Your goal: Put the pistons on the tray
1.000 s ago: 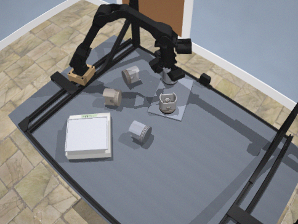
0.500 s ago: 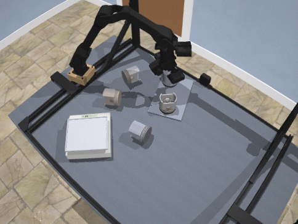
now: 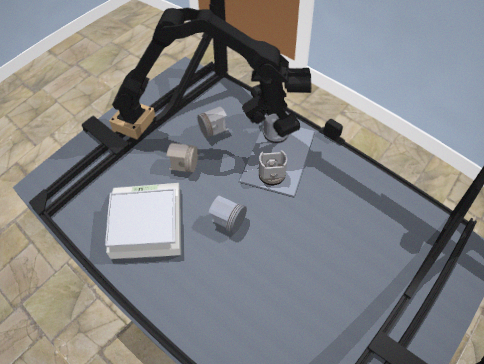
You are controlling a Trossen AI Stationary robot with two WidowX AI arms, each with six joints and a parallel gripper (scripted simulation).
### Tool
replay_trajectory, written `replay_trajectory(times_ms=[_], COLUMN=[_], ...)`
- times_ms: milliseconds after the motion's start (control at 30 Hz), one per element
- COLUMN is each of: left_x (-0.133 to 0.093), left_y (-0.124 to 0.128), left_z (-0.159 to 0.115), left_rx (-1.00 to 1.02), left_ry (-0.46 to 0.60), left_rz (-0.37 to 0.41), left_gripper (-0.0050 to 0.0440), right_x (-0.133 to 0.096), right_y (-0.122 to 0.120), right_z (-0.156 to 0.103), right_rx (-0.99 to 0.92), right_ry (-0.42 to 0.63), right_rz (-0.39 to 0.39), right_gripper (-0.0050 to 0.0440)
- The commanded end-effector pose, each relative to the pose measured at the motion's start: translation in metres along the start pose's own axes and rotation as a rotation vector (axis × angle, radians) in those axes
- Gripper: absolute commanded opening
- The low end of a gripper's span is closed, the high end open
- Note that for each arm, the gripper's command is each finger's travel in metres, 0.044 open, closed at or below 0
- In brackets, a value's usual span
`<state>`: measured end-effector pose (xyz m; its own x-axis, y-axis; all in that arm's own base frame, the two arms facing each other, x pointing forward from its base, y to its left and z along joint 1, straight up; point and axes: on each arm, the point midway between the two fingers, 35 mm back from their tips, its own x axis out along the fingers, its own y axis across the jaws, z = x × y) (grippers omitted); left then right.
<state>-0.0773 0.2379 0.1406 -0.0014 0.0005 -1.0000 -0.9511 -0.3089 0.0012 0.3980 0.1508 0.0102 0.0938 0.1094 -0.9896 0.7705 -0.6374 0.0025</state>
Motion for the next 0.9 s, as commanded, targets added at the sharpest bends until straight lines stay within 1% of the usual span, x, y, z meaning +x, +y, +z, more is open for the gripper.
replay_trajectory(times_ms=[0,333,867], left_x=[0.000,0.000,0.000], left_y=[0.000,0.000,0.000], left_z=[0.000,0.000,0.000], left_rx=[0.000,0.000,0.000], left_ry=[0.001,0.001,0.001], left_rz=[-0.001,-0.001,-0.001], left_gripper=[0.0440,0.0440,0.0440], right_x=[0.001,0.001,-0.024], right_y=[0.000,0.000,0.000], right_z=[0.000,0.000,0.000], right_rx=[0.004,0.004,0.004], right_ry=[-0.001,-0.001,-0.001], right_rz=[0.000,0.000,0.000], right_gripper=[0.0378,0.0378,0.0378])
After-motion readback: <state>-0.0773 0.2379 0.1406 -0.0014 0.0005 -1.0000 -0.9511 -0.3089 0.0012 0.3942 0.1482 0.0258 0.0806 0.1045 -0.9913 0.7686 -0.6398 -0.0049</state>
